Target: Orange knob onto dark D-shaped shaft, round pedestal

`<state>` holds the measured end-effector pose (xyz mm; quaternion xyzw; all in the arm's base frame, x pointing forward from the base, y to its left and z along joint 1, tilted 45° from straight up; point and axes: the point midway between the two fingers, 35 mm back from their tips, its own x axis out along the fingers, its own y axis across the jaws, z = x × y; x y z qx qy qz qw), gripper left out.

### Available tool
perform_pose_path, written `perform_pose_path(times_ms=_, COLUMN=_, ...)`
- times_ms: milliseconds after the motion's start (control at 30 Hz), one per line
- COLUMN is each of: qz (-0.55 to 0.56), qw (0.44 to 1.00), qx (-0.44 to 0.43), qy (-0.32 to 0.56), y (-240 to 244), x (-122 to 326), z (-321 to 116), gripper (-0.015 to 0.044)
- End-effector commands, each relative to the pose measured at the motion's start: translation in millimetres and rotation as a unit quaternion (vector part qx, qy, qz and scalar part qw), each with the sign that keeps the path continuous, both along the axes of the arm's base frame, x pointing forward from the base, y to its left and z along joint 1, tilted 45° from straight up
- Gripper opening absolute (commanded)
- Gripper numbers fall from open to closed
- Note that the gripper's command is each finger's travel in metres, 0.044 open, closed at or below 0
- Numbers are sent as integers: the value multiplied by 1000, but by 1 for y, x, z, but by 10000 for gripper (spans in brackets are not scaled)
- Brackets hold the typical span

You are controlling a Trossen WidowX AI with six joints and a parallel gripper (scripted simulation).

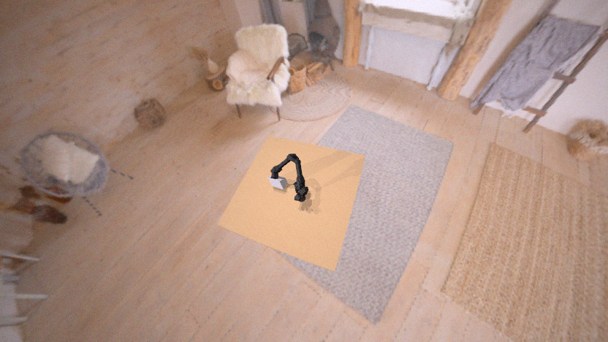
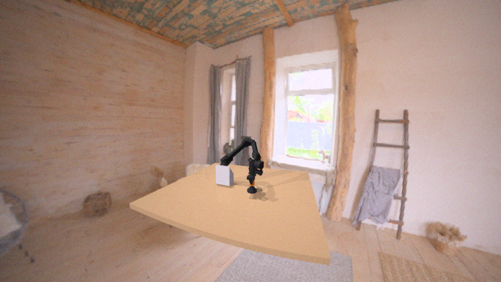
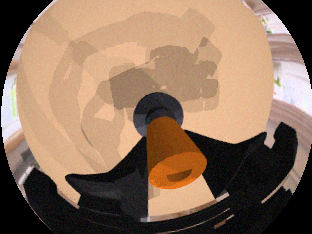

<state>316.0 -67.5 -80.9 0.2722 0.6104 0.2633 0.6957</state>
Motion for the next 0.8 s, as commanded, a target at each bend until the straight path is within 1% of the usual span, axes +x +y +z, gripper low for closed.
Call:
perform_pose_path(times_ms=0, qz=-1, qw=1000, qx=-1, qy=-3, y=-2, x=-1, z=1, gripper=0)
perform_pose_path(times_ms=767, qz=-1, qw=1000, qx=-1, qy=-3, y=-2, x=2, z=0, gripper=0)
